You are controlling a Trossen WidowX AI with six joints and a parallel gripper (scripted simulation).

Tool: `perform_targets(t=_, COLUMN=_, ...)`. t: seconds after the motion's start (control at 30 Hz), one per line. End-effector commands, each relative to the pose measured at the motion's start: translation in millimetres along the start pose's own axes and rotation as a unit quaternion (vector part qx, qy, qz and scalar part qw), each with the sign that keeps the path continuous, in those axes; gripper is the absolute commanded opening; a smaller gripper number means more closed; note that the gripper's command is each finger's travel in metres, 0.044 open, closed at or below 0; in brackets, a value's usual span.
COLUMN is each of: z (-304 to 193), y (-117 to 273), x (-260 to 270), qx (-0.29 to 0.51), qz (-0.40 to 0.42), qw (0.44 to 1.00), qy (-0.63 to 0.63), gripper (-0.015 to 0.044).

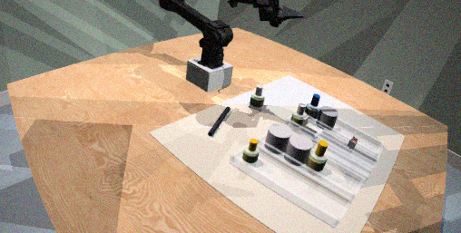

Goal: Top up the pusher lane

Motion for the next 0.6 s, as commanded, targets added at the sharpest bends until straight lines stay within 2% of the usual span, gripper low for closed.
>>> perform_targets(t=0.0, z=0.9, y=-0.8, x=-0.7, qx=-0.004, qz=-0.004, qw=1.000, qy=0.006, gripper=0.0426)
perform_targets(t=0.13, z=20.0, y=-14.9, x=-17.4, qx=-0.059, qz=-0.107, qw=0.984, qy=0.130, gripper=0.0440)
perform_targets(t=0.27, z=41.6, y=-24.2, x=-40.0, qx=-0.079, qz=-0.252, qw=0.925, qy=0.274, gripper=0.0440)
perform_targets(t=0.4, z=60.5, y=-25.3, x=-62.6, qx=-0.041, qz=-0.399, qw=0.825, qy=0.399, gripper=0.0440)
perform_targets(t=0.57, z=79.2, y=-17.5, x=-86.5, qx=0.085, qz=-0.555, qw=0.656, qy=0.505, gripper=0.0440)
Point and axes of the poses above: the point midway between the two fingers, 35 mm back from their tips, its own y axis back along the fingers, its own x axis across the jaws, z = x × y, the point moved 5 cm from there along y, back along the fingers, and after that the axes turned 9 degrees about y, right-handed, at the moved point
